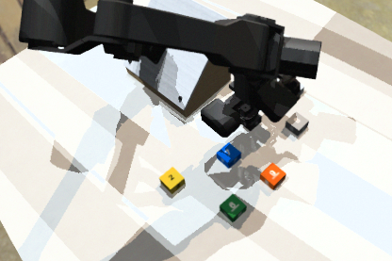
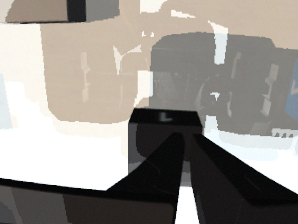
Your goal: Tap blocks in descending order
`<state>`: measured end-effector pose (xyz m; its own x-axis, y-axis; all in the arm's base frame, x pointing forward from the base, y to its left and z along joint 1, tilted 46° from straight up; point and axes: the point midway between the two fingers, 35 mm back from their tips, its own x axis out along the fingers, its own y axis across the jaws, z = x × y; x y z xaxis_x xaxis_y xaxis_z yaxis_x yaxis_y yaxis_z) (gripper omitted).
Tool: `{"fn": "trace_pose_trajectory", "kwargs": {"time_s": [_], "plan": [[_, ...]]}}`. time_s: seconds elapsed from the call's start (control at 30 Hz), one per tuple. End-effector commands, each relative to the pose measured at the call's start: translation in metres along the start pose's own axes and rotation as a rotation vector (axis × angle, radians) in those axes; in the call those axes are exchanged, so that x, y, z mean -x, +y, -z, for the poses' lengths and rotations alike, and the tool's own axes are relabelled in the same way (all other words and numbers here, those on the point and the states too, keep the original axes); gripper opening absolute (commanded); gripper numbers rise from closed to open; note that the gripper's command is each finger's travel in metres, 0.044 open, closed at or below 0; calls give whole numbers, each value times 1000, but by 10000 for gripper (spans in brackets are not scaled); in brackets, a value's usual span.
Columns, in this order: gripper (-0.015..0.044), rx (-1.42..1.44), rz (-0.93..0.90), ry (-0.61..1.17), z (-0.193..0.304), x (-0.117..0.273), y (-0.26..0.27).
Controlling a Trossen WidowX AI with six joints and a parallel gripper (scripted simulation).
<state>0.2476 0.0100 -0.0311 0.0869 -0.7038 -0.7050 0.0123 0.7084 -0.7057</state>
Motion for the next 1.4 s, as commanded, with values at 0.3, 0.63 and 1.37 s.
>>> {"fn": "trace_pose_trajectory", "kwargs": {"time_s": [0.3, 0.63, 1.37], "plan": [[20, 9, 3, 6, 1, 37, 1], [20, 10, 2, 7, 2, 108, 1], [20, 7, -9, 5, 0, 99, 137]]}}
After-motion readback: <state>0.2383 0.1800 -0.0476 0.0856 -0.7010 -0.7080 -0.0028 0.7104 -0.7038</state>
